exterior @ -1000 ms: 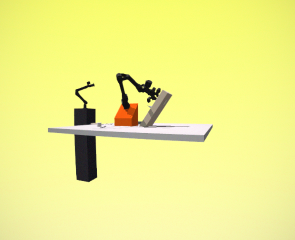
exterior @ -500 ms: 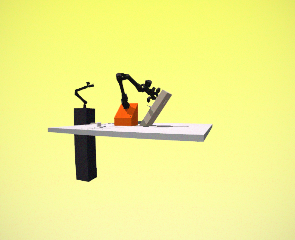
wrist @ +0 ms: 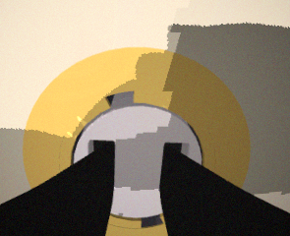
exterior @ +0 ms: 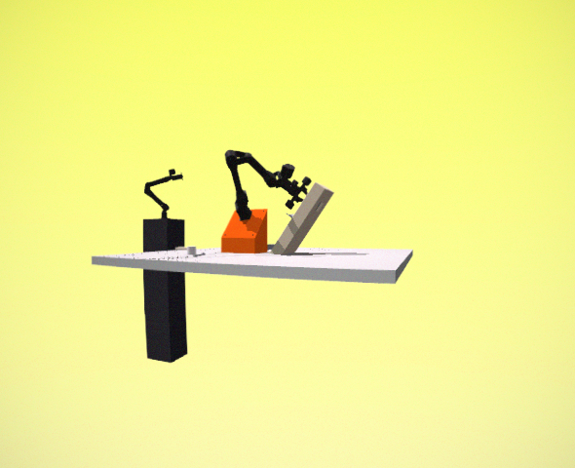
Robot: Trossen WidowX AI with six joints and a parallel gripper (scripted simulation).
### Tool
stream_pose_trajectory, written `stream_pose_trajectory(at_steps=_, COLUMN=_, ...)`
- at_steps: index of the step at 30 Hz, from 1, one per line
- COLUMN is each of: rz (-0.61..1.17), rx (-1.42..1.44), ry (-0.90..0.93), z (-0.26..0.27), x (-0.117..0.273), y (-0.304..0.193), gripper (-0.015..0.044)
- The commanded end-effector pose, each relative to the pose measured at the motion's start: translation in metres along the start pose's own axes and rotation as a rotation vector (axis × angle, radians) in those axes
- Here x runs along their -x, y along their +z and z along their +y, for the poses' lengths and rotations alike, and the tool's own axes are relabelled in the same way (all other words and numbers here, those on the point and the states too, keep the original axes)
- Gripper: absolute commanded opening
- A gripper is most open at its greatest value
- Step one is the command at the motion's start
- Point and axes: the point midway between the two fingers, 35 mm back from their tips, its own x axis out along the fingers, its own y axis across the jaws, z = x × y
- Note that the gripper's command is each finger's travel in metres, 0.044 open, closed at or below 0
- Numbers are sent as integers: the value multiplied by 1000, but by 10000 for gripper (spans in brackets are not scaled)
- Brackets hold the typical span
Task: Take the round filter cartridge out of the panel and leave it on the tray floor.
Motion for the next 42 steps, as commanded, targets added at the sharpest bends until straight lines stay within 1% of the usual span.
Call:
stream_pose_trajectory(at_steps=1, rz=6, rx=-134, ry=-5, z=0, x=-6, y=1, gripper=0)
stream_pose_trajectory(at_steps=39, rz=2, rx=-1457, ry=-8, z=0, x=-7, y=1, gripper=0)
stream_pose_trajectory(at_steps=42, rz=2, rx=-1416, ry=-8, z=0, x=-7, y=1, gripper=0)
